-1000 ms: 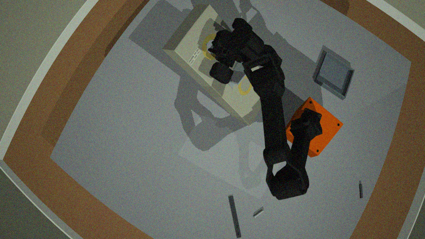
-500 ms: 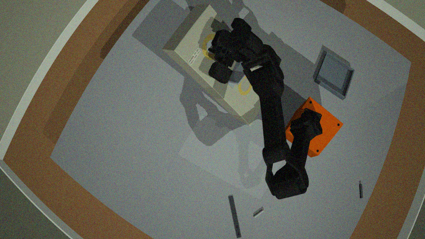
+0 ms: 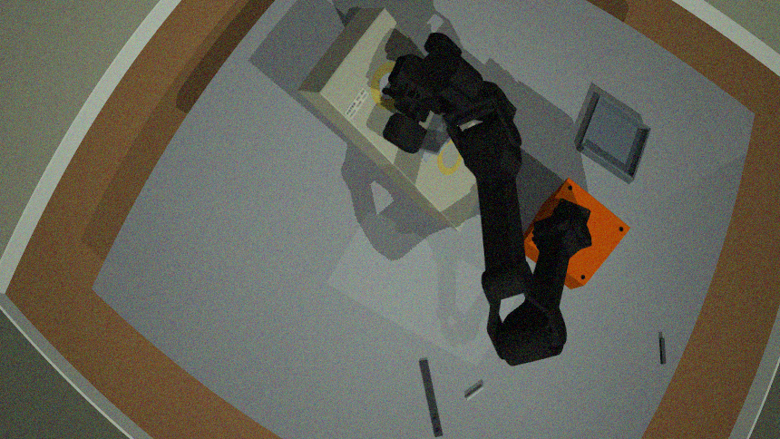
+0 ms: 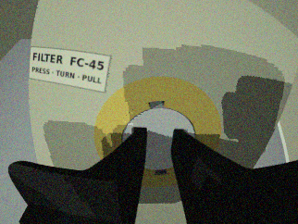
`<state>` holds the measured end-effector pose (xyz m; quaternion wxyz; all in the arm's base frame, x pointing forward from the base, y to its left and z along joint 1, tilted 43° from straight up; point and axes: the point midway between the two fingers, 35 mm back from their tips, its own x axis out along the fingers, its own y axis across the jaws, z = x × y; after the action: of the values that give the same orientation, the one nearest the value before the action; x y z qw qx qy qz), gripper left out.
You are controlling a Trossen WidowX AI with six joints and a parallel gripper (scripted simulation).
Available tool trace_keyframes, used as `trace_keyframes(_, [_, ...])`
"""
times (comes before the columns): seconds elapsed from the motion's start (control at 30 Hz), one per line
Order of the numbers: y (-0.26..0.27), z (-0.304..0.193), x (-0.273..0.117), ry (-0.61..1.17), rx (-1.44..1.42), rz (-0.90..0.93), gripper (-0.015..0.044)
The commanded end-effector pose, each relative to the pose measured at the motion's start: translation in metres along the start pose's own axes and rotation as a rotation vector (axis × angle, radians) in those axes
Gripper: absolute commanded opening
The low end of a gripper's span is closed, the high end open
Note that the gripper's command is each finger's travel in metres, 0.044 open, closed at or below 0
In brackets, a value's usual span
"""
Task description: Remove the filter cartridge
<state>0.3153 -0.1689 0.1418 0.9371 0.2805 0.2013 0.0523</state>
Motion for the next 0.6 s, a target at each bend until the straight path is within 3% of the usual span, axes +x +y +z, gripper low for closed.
trace_keyframes(0.0, [0.0,-0.0008,0.0026,0.003,-0.052,-0.002,0.0])
trace_keyframes(0.57, [-0.0001,-0.0015,0.0058,0.007,-0.611,-0.001,0.0])
